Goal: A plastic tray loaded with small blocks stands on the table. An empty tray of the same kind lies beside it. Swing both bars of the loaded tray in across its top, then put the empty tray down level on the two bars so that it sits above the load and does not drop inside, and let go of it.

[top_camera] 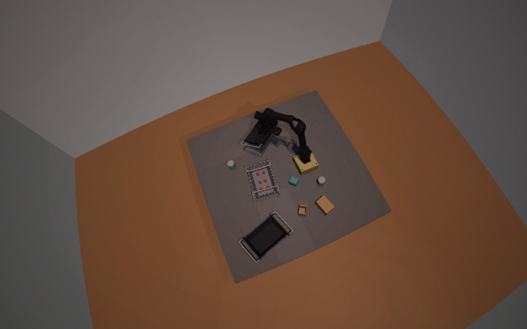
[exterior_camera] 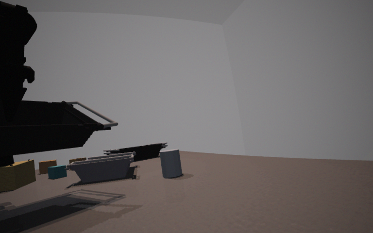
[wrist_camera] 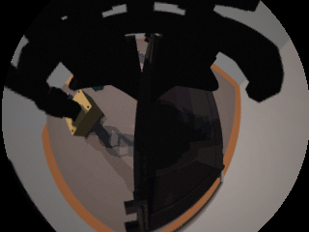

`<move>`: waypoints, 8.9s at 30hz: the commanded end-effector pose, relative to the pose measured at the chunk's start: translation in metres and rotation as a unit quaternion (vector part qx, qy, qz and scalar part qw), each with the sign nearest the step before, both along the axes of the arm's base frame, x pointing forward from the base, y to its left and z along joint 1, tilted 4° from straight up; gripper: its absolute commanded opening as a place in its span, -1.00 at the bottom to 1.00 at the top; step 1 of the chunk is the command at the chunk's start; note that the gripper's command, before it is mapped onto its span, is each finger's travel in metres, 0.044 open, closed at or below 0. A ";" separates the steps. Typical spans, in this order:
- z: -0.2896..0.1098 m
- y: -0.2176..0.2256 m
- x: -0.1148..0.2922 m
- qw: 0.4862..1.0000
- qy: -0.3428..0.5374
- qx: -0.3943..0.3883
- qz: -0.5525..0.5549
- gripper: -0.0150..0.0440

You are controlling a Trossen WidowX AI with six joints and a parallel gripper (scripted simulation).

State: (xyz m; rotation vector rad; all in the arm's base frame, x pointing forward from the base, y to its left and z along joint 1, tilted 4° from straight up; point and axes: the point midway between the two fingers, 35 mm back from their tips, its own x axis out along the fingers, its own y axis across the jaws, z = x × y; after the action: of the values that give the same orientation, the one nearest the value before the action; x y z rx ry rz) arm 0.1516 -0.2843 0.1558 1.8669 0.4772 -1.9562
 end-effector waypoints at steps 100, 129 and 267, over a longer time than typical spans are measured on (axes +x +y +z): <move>-0.018 0.256 0.178 0.920 0.017 0.007 0.392 -0.49; -0.019 0.256 0.179 0.920 0.017 0.007 0.392 -0.49; -0.118 0.259 0.144 0.920 0.018 0.008 0.392 -0.49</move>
State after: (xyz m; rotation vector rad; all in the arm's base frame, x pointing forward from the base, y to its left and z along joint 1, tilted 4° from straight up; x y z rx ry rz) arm 0.3013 -0.0256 0.0438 1.3317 1.0430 -1.4093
